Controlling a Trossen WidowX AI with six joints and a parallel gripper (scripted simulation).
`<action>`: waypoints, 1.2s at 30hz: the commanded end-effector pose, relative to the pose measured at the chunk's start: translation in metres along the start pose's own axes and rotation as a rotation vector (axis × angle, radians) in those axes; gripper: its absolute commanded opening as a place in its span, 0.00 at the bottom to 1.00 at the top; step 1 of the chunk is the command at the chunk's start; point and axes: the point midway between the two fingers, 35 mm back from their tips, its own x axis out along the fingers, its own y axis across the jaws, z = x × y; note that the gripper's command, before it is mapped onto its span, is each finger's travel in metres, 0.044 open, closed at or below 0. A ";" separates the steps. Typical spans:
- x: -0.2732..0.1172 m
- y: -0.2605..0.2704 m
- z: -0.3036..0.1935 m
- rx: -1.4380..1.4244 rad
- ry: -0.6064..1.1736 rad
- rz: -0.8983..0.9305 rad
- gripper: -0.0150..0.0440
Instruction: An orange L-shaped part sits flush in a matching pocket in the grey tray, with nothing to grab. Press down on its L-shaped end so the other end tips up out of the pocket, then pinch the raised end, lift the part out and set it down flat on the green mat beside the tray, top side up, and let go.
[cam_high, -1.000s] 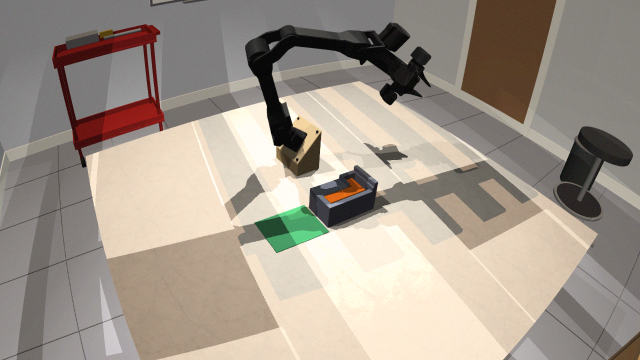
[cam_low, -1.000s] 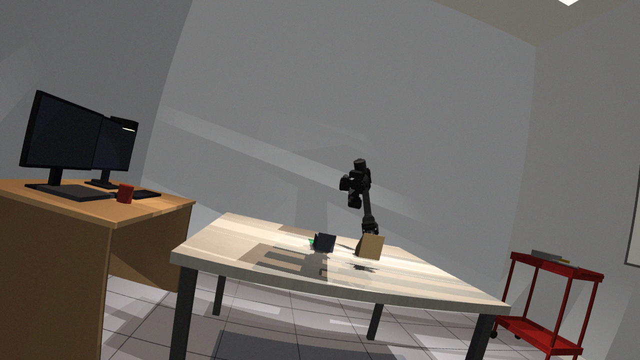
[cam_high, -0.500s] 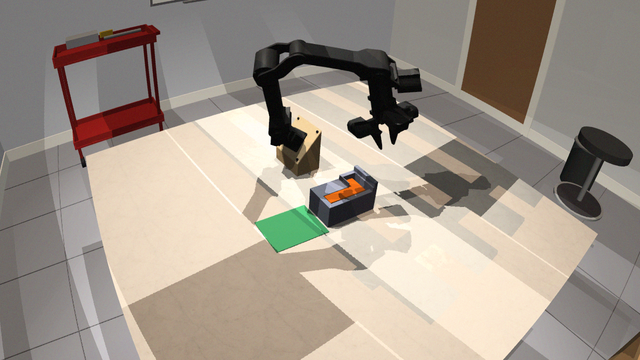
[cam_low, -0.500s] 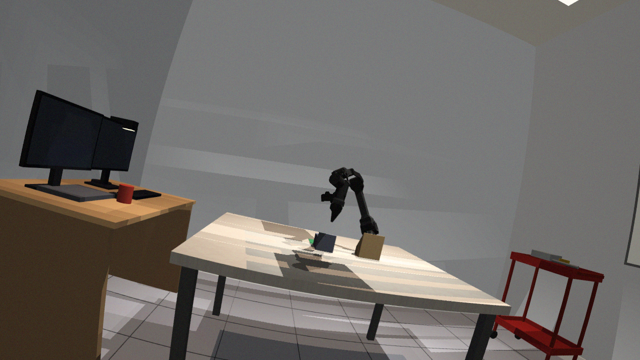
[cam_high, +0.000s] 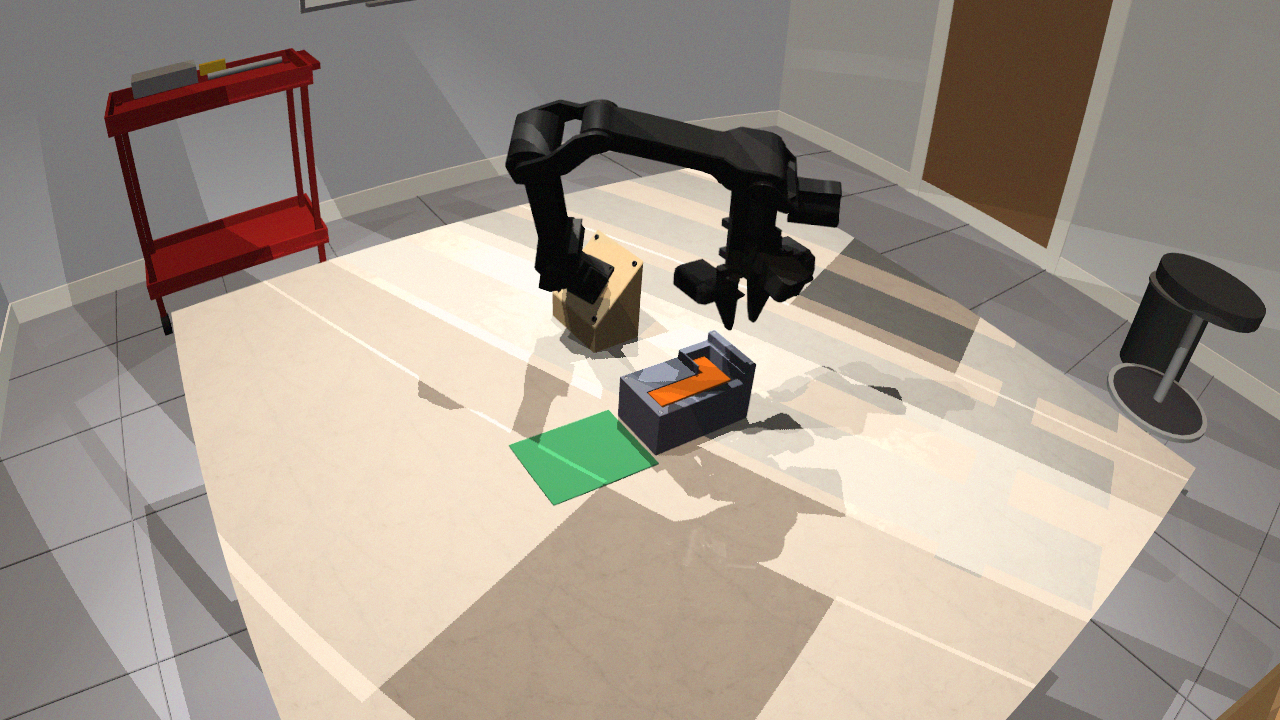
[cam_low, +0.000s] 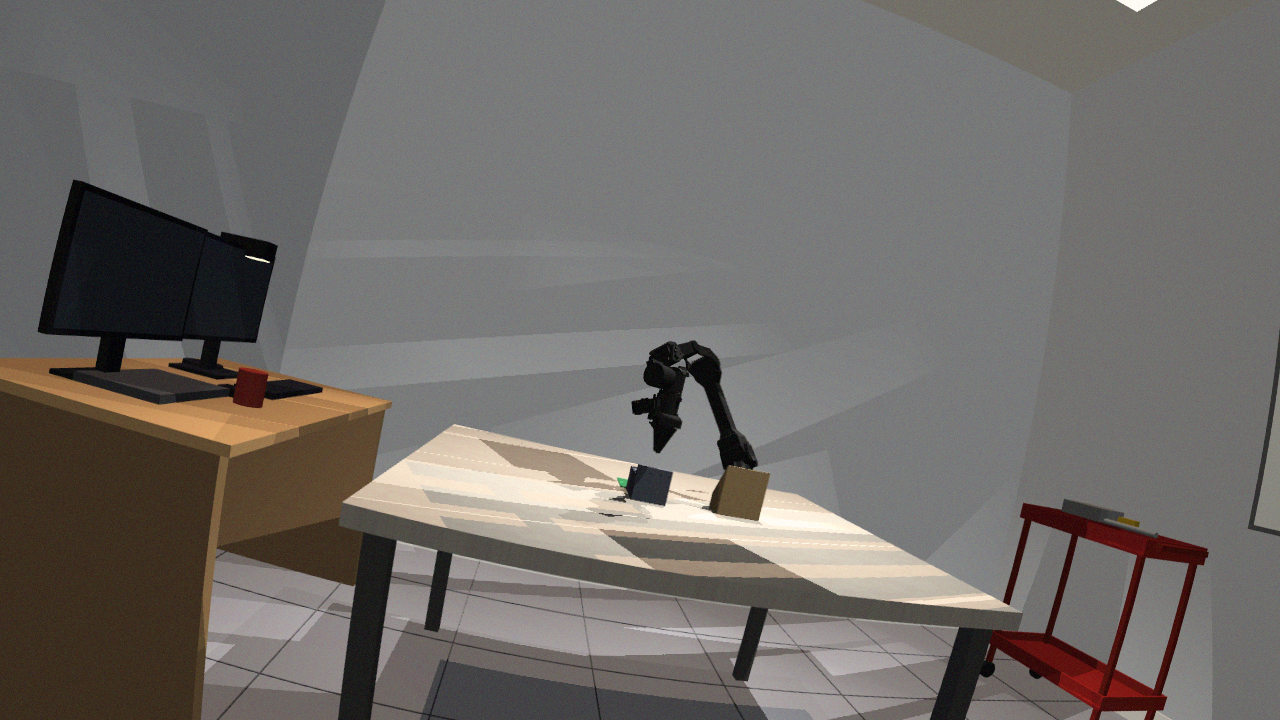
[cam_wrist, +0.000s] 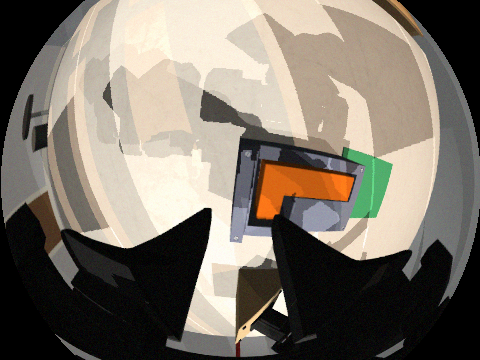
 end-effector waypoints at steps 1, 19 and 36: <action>0.038 -0.004 -0.001 -0.005 0.011 -0.014 0.56; 0.074 -0.006 -0.003 -0.005 0.011 -0.016 0.56; 0.094 -0.007 -0.004 -0.004 0.011 -0.017 0.56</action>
